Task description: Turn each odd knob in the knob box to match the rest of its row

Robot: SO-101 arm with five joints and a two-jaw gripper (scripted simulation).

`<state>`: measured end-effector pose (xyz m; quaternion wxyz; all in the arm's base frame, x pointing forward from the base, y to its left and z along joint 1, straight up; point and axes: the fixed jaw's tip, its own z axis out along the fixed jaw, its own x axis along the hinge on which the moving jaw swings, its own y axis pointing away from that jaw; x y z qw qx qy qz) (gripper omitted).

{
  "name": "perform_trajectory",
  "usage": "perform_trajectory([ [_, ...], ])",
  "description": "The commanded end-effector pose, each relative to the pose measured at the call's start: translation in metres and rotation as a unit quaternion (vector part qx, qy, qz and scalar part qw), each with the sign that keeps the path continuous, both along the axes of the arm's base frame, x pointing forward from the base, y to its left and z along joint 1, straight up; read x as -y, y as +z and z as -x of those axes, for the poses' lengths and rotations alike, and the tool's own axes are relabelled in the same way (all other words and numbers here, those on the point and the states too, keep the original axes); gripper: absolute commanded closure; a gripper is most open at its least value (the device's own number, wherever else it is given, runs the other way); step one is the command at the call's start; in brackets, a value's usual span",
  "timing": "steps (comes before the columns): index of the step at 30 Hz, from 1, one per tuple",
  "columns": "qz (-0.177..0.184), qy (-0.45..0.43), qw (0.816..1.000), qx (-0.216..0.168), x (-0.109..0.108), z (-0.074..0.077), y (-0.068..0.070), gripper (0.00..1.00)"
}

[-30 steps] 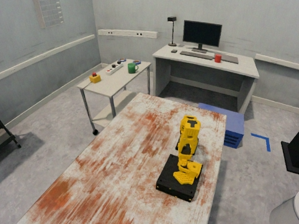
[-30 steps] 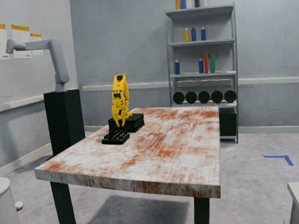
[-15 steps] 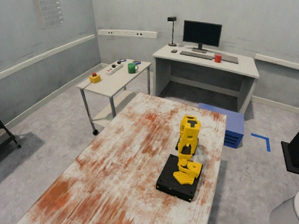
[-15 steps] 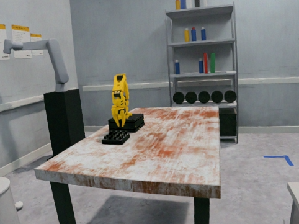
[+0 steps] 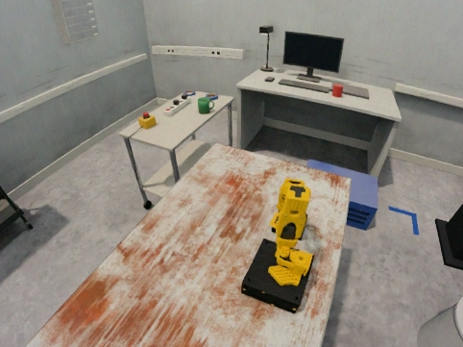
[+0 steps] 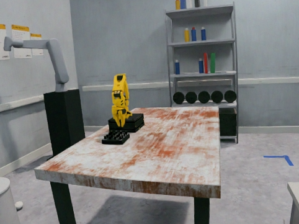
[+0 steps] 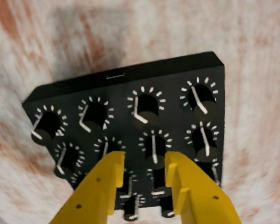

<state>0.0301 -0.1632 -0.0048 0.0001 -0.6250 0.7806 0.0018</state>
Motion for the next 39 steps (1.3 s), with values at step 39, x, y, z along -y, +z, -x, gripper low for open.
perform_trajectory([
  [39,0.002,-0.675,0.738,0.001,-0.0048,-0.0083,0.0014,0.91],
])
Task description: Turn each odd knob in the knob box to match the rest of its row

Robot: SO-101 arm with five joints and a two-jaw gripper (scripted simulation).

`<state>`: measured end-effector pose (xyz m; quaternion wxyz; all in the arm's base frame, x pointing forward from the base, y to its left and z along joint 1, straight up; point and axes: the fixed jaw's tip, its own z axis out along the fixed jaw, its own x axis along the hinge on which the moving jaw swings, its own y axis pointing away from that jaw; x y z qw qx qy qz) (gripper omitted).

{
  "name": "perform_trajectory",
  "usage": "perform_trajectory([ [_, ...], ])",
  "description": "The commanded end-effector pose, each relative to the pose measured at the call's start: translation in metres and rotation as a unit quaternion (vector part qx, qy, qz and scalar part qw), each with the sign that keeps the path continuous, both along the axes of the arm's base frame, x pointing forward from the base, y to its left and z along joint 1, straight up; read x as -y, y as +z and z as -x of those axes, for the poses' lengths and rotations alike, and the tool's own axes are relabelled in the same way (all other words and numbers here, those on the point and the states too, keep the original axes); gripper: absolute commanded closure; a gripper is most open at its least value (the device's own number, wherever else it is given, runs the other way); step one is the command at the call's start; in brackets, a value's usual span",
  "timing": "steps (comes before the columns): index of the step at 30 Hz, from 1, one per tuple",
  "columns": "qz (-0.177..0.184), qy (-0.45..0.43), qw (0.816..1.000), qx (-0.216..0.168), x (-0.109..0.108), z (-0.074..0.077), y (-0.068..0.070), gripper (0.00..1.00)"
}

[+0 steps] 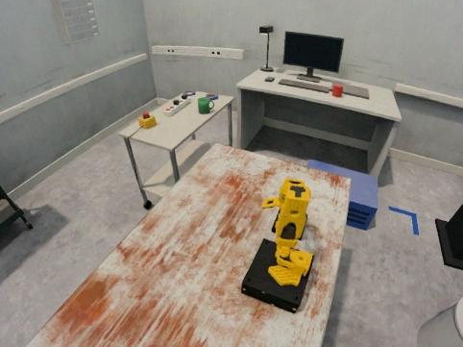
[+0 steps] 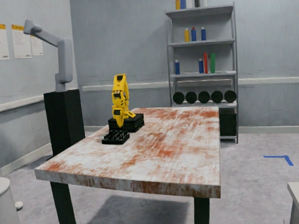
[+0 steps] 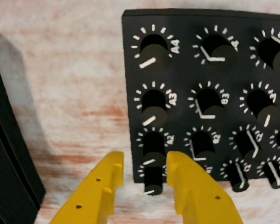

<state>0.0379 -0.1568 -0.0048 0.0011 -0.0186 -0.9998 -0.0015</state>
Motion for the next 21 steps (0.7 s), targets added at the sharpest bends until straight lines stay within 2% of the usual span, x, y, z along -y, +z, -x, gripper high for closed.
perform_trajectory([
  [1,0.003,-0.069,0.998,0.001,0.0016,-0.0008,0.0014,0.91],
  [7,0.003,-0.203,0.979,0.001,0.0022,-0.0028,0.0014,0.91],
  [14,0.003,-0.351,0.936,0.001,0.0036,-0.0047,0.0014,0.91],
  [16,0.003,-0.351,0.936,0.001,0.0036,-0.0047,0.0014,0.91],
  [21,0.003,-0.447,0.894,0.001,0.0048,-0.0058,0.0014,0.91],
])
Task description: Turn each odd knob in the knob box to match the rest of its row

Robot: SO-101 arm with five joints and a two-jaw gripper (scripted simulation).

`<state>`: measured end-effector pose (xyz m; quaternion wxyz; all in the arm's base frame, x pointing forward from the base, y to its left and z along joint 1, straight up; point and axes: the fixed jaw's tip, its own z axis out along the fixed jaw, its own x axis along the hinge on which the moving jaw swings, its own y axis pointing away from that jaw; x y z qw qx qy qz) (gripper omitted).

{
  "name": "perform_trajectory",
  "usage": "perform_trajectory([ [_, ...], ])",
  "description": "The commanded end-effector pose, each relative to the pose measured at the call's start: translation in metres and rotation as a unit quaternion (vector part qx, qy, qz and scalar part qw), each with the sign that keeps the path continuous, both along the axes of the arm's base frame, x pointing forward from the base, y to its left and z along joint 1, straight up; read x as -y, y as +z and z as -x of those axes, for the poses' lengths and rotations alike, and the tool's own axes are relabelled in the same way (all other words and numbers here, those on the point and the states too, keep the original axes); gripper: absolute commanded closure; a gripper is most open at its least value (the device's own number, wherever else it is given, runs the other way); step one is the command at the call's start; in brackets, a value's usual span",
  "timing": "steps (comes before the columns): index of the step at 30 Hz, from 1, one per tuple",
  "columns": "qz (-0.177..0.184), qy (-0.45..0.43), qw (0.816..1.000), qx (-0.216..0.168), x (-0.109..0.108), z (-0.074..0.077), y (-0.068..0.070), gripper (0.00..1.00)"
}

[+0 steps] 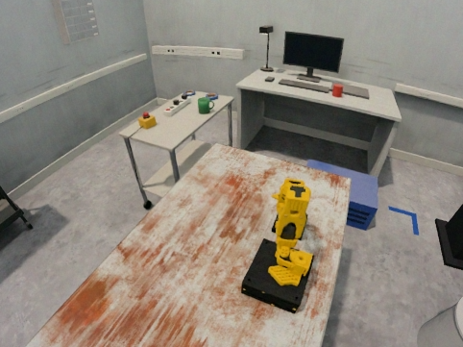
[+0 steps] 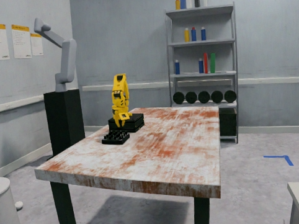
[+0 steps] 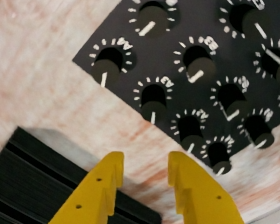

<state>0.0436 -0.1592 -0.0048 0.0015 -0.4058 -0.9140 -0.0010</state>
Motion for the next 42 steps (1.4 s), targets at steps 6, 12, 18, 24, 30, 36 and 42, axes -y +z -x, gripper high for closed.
perform_trajectory([
  [6,0.003,-0.182,0.983,0.001,0.004,-0.001,0.0015,0.91],
  [12,0.003,-0.255,0.967,0.001,0.0052,-0.0013,0.0015,0.91],
  [18,0.003,-0.352,0.936,0.001,0.0068,-0.0015,0.0015,0.91],
  [24,0.003,-0.435,0.901,0.001,0.0082,-0.0013,0.0015,0.91],
  [30,0.003,-0.481,0.877,0.001,0.009,-0.0011,0.0015,0.91],
  [36,0.003,-0.539,0.842,0.001,0.0101,-0.0008,0.0015,0.91],
  [42,0.003,-0.584,0.812,0.001,0.0108,-0.0004,0.0015,0.9],
])
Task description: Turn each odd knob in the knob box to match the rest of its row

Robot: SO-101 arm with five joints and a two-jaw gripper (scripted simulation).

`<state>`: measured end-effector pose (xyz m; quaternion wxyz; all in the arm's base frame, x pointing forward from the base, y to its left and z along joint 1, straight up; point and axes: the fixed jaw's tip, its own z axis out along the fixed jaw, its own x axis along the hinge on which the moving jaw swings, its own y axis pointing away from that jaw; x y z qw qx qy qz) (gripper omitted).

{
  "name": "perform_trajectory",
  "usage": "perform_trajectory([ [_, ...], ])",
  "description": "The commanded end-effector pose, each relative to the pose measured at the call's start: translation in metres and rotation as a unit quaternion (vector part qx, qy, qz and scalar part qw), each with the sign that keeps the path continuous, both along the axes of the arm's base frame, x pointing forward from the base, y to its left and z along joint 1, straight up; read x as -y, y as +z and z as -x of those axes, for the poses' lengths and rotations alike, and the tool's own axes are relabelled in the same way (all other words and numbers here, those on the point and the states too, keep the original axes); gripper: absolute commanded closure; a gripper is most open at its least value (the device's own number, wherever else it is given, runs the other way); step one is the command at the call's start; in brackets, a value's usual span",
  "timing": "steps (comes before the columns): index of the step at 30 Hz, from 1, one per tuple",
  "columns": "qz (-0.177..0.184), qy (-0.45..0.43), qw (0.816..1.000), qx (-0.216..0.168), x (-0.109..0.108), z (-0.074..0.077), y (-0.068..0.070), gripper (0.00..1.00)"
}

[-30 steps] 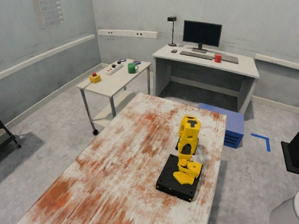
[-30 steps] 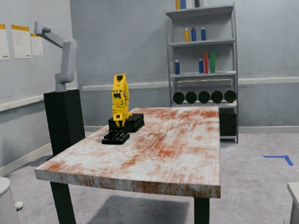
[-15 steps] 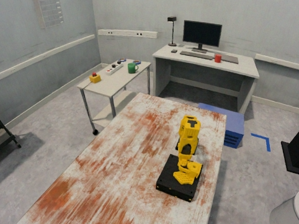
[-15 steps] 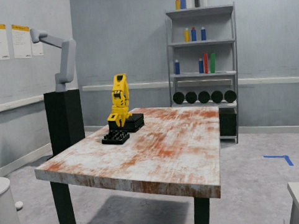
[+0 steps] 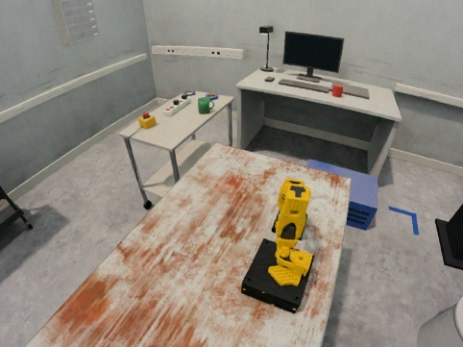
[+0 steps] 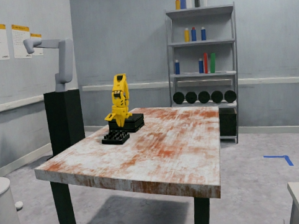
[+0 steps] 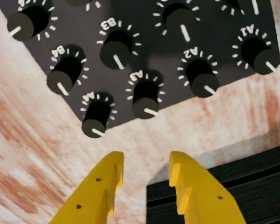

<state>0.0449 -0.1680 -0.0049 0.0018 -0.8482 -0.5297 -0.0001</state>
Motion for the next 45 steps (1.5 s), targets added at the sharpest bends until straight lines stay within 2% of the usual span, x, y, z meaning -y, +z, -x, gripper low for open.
perform_trajectory([
  [1,0.003,-0.036,0.999,0.001,0.0022,0.001,0.0015,0.9],
  [19,0.003,-0.109,0.994,0.001,0.0032,0.0017,0.0015,0.9],
  [45,0.003,-0.12,0.993,0.001,0.0035,0.0017,0.0015,0.9],
])
